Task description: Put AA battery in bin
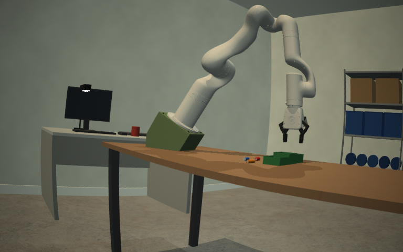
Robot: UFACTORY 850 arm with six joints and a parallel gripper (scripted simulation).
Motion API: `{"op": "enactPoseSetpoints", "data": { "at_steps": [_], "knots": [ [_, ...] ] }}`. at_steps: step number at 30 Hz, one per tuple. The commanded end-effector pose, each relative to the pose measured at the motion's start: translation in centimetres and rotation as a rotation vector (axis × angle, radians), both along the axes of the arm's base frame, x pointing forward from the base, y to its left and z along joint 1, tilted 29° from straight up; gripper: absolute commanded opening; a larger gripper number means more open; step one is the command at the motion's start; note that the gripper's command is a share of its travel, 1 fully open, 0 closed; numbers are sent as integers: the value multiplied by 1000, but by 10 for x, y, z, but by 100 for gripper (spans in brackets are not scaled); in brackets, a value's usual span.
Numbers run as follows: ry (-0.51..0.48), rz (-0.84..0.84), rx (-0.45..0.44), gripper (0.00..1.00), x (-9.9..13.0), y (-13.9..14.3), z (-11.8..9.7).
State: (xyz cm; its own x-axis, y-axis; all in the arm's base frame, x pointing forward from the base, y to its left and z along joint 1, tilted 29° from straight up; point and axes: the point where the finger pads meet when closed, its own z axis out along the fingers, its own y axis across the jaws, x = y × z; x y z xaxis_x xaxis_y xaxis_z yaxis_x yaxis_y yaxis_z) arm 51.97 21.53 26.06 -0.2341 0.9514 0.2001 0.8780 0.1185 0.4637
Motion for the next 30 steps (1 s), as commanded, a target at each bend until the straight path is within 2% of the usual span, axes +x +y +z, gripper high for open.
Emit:
{"op": "enactPoseSetpoints", "data": {
  "at_steps": [1, 27, 30],
  "knots": [
    [16, -2, -14, 100, -8, -5, 19],
    [16, -2, -14, 100, -46, -31, 103],
    [16, -2, -14, 100, -48, -32, 106]
  ]
}}
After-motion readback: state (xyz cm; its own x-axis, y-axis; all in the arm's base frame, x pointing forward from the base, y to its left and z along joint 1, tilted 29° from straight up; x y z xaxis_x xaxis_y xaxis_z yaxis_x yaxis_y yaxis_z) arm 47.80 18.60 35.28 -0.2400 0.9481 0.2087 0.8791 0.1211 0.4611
